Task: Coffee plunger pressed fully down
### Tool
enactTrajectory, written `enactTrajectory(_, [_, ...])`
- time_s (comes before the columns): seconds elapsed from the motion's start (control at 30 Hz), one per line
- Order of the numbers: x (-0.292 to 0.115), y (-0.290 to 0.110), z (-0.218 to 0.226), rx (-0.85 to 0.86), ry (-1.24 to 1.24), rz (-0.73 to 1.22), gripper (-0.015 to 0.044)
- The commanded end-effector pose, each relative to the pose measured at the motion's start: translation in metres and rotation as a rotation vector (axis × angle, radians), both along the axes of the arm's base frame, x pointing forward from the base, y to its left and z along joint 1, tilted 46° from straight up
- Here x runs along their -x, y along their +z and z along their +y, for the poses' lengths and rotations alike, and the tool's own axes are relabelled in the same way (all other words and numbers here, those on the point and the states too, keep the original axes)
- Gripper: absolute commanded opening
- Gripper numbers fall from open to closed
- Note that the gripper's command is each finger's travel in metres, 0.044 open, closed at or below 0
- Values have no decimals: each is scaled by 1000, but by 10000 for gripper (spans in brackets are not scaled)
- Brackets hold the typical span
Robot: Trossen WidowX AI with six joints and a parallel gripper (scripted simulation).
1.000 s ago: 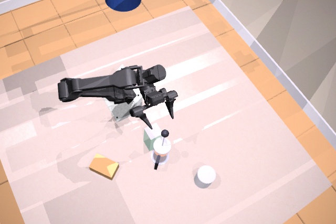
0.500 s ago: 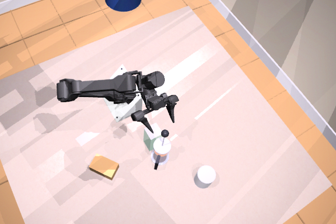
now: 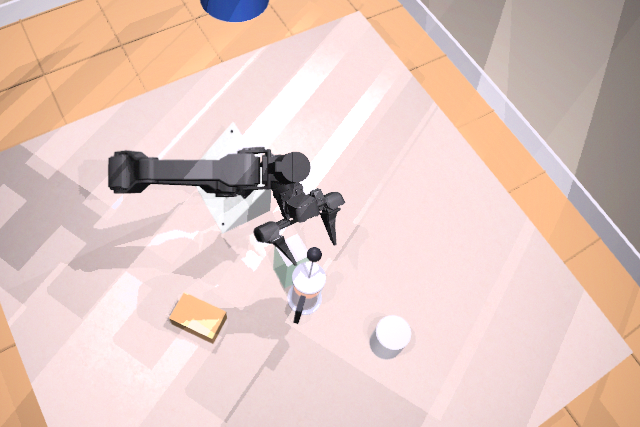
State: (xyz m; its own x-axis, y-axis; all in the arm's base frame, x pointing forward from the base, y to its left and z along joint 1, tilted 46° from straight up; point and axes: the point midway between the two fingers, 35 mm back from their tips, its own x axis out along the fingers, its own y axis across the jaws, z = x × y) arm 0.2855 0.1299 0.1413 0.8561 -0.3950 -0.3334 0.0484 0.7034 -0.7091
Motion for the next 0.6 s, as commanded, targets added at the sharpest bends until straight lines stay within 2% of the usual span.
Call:
enactTrajectory(0.0, [-2,-3,-3,7,2,5,440])
enactTrajectory(0.03, [-2,-3,-4,8,2,5,440])
enactTrajectory(0.4, [-2,-3,-4,8,2,5,151])
enactTrajectory(0.57, [-2,-3,-4,8,2,5,129])
